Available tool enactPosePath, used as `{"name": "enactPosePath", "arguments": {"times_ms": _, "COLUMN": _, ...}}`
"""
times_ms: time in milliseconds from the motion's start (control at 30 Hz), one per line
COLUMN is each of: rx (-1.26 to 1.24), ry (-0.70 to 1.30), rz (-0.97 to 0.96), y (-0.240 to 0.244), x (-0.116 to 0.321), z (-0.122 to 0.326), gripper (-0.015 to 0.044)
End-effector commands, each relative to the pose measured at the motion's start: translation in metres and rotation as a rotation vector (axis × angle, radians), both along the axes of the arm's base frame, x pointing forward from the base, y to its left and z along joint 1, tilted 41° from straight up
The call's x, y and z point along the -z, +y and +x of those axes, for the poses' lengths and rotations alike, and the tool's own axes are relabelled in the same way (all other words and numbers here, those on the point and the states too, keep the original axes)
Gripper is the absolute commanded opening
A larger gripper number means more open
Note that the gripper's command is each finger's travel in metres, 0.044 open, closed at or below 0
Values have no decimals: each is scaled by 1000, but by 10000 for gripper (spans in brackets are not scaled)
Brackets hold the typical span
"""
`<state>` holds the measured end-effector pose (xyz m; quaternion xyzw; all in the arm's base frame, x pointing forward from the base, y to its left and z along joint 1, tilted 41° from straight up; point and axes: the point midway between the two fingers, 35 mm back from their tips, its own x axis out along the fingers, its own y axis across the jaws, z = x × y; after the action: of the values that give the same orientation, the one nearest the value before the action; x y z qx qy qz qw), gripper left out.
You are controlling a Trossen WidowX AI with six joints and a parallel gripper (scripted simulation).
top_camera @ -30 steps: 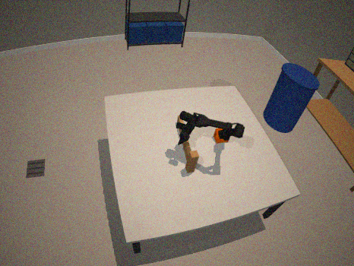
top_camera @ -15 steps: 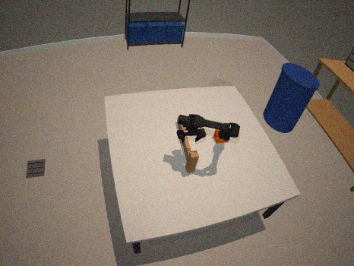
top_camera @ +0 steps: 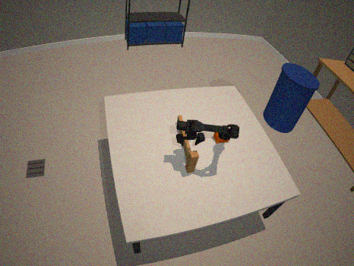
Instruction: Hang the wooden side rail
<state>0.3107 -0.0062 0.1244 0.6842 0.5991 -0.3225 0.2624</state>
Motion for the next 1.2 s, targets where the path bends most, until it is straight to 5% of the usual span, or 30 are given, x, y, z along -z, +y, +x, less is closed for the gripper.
{"name": "enactPosePath", "arguments": {"times_ms": 0, "rx": 5, "ry": 1, "rz": 4, "y": 7, "x": 6, "z": -1, "gripper": 440}}
{"name": "enactPosePath", "arguments": {"times_ms": 1167, "rx": 5, "ry": 0, "rz": 4, "y": 42, "x": 47, "z": 5, "gripper": 440}}
